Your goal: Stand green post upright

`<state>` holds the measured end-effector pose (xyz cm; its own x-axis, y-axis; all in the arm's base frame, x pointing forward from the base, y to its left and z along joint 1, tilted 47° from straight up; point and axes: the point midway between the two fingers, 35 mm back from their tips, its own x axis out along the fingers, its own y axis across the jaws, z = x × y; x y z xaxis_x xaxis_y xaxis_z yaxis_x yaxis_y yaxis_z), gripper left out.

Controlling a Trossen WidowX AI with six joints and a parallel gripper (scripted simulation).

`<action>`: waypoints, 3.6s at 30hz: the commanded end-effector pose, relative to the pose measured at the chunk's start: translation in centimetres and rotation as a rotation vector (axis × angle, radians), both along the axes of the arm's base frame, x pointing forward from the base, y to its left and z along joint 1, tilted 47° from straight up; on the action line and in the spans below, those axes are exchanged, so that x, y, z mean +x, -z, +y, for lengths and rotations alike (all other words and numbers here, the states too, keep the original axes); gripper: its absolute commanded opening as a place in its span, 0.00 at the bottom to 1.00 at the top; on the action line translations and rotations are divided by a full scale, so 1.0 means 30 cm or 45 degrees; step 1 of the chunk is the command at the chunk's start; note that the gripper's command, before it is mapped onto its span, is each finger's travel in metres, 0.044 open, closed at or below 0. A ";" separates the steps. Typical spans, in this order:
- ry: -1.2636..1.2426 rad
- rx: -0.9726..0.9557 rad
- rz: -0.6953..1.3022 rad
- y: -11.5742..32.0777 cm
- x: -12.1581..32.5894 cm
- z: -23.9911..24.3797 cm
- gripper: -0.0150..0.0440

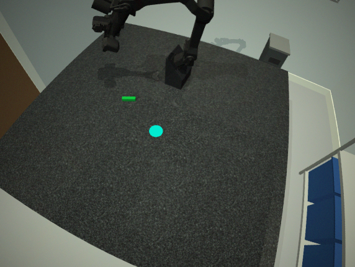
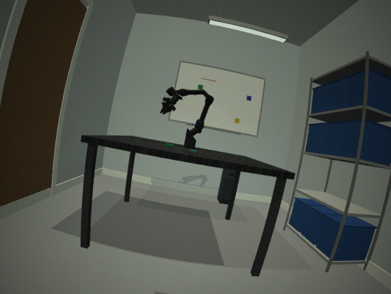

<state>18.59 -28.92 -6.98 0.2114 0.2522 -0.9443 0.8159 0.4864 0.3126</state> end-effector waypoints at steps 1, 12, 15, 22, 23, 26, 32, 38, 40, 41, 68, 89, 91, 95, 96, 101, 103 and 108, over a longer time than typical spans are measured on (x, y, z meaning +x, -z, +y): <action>0.006 0.105 0.009 0.017 0.039 0.063 0.65; 0.027 0.453 0.120 0.062 0.137 0.290 0.65; 0.037 0.543 0.166 0.069 0.156 0.351 0.65; 0.062 0.705 0.271 0.078 0.184 0.464 0.65; 0.063 0.711 0.277 0.078 0.185 0.469 0.65; 0.064 0.713 0.278 0.097 0.191 0.487 0.65; 0.065 0.711 0.277 0.251 0.215 0.637 0.65; 0.062 0.720 0.277 0.349 0.206 0.760 0.65; 0.062 0.720 0.277 0.349 0.206 0.760 0.60; 0.062 0.720 0.277 0.349 0.206 0.760 0.56; 0.065 0.711 0.277 0.244 0.215 0.630 0.29; 0.063 0.713 0.278 0.084 0.187 0.476 0.29; 0.063 0.714 0.278 0.078 0.185 0.471 0.29; 0.037 0.706 0.263 0.061 0.201 0.478 0.29; 0.026 0.703 0.256 0.054 0.207 0.481 0.29; -0.027 0.690 0.225 0.020 0.238 0.498 0.29; -0.048 0.684 0.212 0.006 0.250 0.505 0.29; -0.102 0.671 0.180 -0.029 0.279 0.525 0.29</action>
